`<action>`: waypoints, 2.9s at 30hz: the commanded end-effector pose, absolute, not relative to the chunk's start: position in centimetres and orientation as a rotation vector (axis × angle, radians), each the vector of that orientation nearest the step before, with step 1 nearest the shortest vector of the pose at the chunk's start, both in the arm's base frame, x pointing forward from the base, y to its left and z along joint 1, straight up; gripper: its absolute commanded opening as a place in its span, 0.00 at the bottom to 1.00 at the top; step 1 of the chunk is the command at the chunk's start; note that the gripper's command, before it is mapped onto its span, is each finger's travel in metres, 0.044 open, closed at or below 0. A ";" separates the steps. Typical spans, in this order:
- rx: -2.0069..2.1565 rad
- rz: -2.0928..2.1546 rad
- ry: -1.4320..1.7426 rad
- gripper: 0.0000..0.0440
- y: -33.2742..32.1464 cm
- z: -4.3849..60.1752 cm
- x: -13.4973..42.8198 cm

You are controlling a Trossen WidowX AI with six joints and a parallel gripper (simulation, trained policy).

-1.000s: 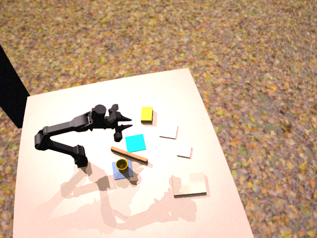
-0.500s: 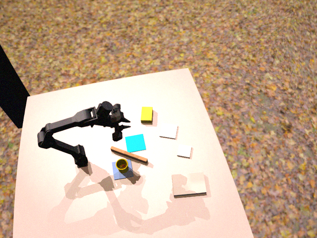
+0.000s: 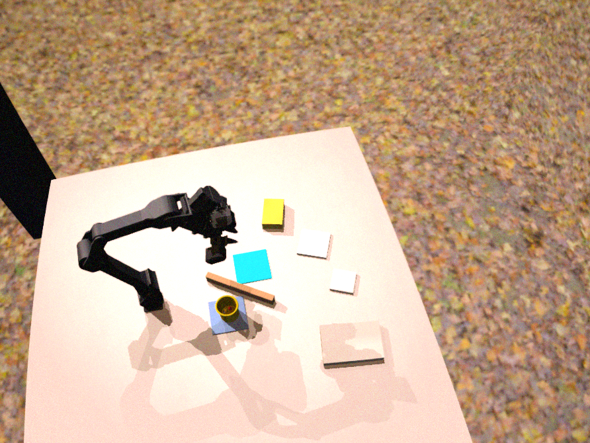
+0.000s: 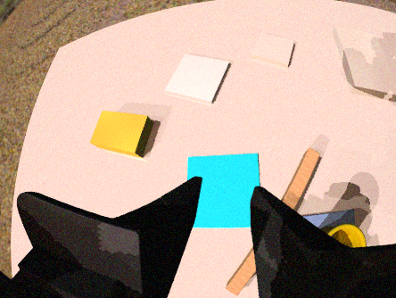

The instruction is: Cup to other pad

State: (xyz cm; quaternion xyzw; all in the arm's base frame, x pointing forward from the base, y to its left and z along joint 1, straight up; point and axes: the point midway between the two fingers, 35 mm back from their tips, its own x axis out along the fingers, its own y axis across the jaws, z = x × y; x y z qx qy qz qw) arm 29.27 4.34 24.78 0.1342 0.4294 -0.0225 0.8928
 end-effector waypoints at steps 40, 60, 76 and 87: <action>0.132 -0.214 1.491 0.33 0.6 19.9 26.1; 0.139 -0.276 1.601 0.39 -1.9 16.7 25.6; 0.126 -0.280 1.668 0.41 -4.0 13.6 25.2; 0.096 -0.243 1.703 0.43 -5.3 11.2 24.8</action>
